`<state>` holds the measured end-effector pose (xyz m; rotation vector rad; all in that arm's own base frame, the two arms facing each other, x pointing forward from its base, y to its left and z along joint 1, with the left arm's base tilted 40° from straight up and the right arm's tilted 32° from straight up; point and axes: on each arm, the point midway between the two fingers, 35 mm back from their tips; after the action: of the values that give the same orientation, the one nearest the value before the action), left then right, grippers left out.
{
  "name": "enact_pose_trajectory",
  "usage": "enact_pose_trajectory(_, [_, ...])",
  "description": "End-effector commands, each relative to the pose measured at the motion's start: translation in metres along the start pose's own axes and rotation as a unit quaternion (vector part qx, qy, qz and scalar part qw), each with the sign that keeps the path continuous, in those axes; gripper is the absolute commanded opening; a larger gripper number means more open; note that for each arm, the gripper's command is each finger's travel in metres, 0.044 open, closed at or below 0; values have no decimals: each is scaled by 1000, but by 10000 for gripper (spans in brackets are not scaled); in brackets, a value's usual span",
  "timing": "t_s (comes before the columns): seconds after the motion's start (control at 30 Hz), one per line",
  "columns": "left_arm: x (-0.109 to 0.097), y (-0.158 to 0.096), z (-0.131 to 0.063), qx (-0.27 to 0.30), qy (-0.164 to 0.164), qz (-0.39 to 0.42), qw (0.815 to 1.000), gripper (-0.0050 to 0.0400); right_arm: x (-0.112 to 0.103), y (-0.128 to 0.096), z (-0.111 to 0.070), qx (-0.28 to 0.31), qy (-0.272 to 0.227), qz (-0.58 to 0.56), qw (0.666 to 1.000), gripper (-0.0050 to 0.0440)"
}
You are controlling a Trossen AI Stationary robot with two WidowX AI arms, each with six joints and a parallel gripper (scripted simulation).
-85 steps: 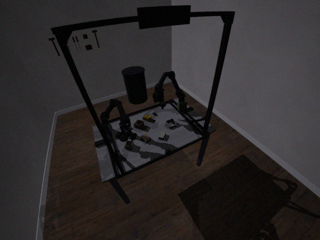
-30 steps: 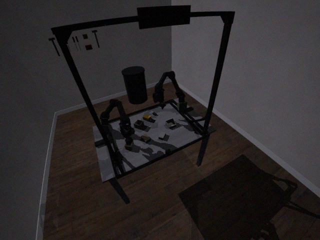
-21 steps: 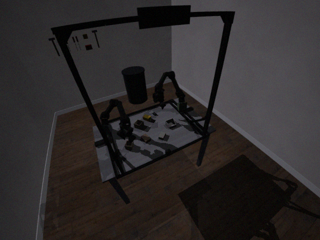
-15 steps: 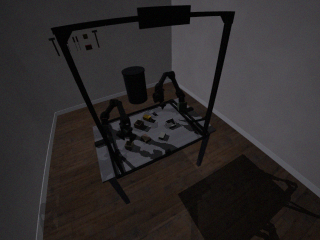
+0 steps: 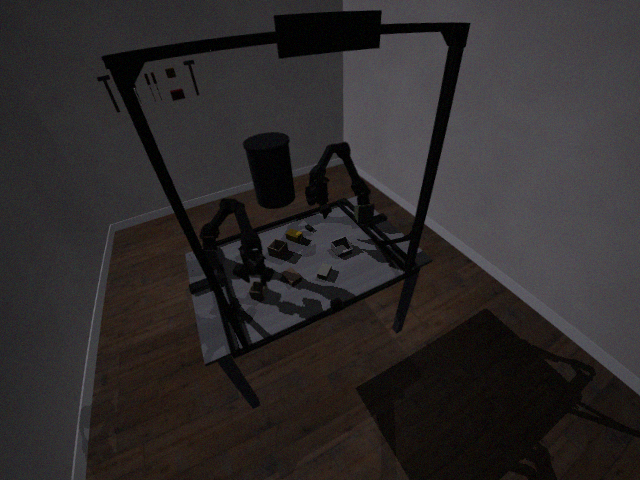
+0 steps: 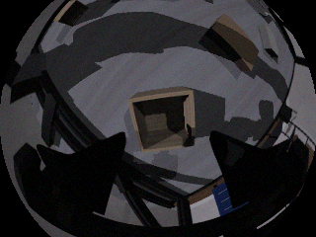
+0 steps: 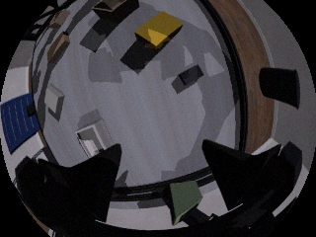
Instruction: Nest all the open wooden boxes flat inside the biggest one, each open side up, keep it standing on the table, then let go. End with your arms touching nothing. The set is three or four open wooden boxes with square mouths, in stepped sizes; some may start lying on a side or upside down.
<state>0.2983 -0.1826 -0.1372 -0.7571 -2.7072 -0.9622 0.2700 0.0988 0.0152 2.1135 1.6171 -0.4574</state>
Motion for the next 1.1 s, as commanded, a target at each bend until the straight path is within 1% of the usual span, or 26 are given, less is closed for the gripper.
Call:
enact_pose_trajectory(0.0, [4,0,8,-3,7,3,1000,400,0,-1,0,2,0,-2,1000,400])
enact_pose_trajectory(0.1, [4,0,9,-3,7,1,1000,400,0,-1,0,2,0,-2,1000,400])
enact_pose_trajectory(0.77, [4,1,38,-3,7,-62,998,400,0,-1,0,2,0,-2,1000,400])
enact_pose_trajectory(1.0, [4,1,40,-3,7,-64,998,400,0,-1,0,2,0,-2,1000,400])
enact_pose_trajectory(1.07, [4,1,40,-3,7,-64,998,393,0,-1,0,2,0,-2,1000,400])
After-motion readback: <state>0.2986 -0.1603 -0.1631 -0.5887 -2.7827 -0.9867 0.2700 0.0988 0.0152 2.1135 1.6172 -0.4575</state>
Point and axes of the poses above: on each arm, the point midway between the two fingers, 35 mm back from their tips, its own z axis out along the fingers, its own x axis across the jaws, y = z × x, and after that the axes turned 15 degrees about z, right-handed
